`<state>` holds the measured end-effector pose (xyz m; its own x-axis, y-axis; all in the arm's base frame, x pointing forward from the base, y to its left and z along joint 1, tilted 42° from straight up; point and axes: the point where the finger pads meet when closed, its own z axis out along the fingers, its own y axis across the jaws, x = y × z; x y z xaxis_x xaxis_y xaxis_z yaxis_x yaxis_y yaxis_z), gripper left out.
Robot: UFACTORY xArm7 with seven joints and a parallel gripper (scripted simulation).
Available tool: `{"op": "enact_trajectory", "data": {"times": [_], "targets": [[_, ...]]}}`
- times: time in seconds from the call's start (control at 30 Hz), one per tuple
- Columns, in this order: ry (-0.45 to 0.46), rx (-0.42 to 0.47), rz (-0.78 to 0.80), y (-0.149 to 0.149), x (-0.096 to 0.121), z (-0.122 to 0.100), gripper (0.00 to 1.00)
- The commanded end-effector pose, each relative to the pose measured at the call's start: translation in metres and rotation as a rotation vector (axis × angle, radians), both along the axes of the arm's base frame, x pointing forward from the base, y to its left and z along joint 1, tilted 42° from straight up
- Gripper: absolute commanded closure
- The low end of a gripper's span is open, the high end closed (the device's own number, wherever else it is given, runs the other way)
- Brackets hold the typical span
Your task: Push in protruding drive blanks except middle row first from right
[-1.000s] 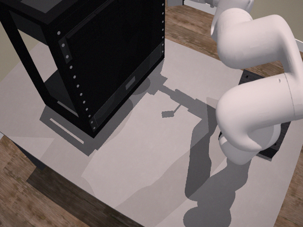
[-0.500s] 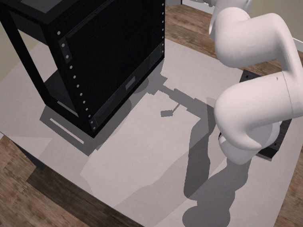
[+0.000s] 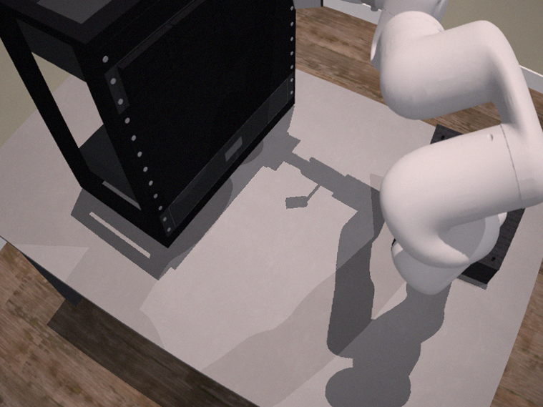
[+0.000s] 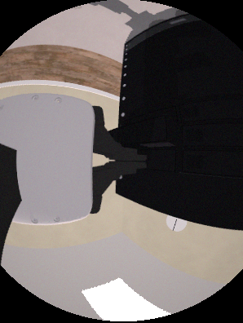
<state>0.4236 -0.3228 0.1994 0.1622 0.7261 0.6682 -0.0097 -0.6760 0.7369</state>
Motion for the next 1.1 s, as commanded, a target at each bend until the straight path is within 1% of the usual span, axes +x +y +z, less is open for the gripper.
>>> {"op": "enact_trajectory", "data": {"times": [0.0,1.07], "targets": [[-0.002,-0.003,-0.003,-0.0022,0.0015,0.0014,1.0],[-0.002,-0.003,-0.003,-0.0029,0.0062,0.0011,1.0]]}}
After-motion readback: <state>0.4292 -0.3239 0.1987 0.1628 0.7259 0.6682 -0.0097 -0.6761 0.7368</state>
